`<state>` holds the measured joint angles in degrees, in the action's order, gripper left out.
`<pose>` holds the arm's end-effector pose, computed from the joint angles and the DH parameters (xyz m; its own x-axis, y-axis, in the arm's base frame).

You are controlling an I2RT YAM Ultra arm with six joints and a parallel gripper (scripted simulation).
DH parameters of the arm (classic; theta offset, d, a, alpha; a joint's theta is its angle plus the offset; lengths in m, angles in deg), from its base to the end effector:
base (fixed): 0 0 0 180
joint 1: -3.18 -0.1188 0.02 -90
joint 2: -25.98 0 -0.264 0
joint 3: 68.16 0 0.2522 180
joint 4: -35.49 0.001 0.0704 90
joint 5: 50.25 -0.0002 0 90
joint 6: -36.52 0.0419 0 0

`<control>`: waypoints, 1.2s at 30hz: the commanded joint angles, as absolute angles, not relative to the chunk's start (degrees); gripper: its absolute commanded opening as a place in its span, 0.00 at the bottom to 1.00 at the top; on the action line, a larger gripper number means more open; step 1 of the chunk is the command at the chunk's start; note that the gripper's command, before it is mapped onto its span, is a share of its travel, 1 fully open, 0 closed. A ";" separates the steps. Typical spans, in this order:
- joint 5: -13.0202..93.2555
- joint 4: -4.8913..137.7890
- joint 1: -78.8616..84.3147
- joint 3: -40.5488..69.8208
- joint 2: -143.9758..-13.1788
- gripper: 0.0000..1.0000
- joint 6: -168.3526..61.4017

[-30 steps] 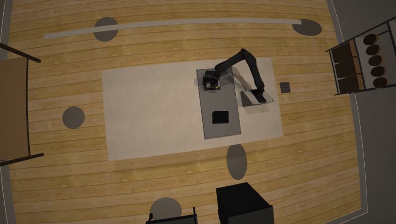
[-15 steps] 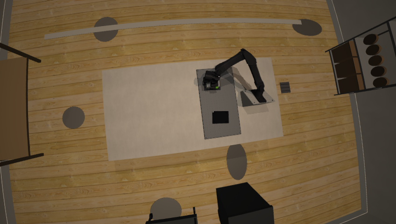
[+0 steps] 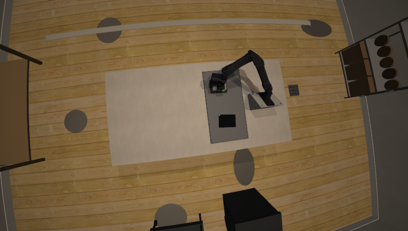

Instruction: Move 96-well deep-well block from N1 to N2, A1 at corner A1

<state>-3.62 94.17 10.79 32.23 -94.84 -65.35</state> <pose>0.4032 -0.0819 0.1584 -0.9988 -0.0174 -0.0462 0.0198 0.7151 -0.6988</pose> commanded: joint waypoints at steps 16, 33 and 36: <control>-3.17 92.86 10.48 31.39 -93.09 0.00 -66.22; -3.04 92.23 10.68 31.19 -93.15 0.00 -66.60; -3.03 92.19 10.82 31.41 -93.16 0.00 -66.64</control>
<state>-3.51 92.93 11.45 31.58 -94.86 -66.25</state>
